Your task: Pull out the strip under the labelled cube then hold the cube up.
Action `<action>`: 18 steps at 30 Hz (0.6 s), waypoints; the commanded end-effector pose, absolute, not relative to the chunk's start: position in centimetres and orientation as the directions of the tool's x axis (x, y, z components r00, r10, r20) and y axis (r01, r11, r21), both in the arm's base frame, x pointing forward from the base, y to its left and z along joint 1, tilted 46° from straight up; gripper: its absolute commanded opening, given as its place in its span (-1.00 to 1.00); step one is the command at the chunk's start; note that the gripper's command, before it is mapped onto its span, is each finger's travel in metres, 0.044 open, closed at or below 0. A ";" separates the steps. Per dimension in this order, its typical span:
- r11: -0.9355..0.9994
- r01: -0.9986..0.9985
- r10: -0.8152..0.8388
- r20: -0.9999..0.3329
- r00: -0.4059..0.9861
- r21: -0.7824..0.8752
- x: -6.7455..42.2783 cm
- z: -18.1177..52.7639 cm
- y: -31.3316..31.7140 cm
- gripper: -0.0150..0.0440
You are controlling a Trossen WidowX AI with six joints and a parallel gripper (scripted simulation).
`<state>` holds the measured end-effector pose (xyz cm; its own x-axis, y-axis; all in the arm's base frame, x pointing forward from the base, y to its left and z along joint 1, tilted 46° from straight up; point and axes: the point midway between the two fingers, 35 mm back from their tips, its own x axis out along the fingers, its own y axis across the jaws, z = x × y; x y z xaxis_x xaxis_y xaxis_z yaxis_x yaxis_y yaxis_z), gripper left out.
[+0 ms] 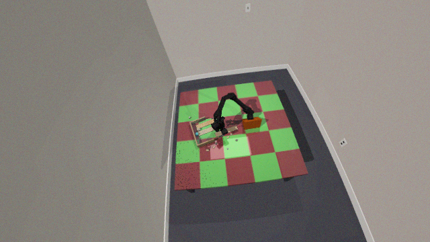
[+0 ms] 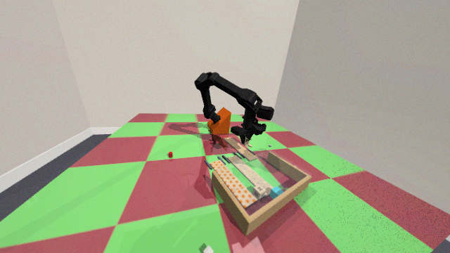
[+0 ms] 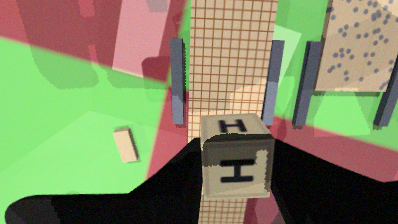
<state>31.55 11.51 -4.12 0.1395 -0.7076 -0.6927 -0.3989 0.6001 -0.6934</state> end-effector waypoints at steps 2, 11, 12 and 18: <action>0.605 -0.396 -0.703 -0.697 0.143 -0.691 29.8 -3.7 11.2 -0.49; 0.605 -0.396 -0.703 -0.697 0.142 -0.691 28.2 -3.3 10.9 -0.49; 0.605 -0.397 -0.702 -0.697 0.142 -0.690 28.2 -2.9 11.2 -0.49; 0.606 -0.397 -0.702 -0.698 0.142 -0.690 27.8 -1.0 13.2 -0.49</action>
<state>27.78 11.92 -2.27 0.1312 -0.7131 -0.6887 -0.4081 0.5943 -0.6930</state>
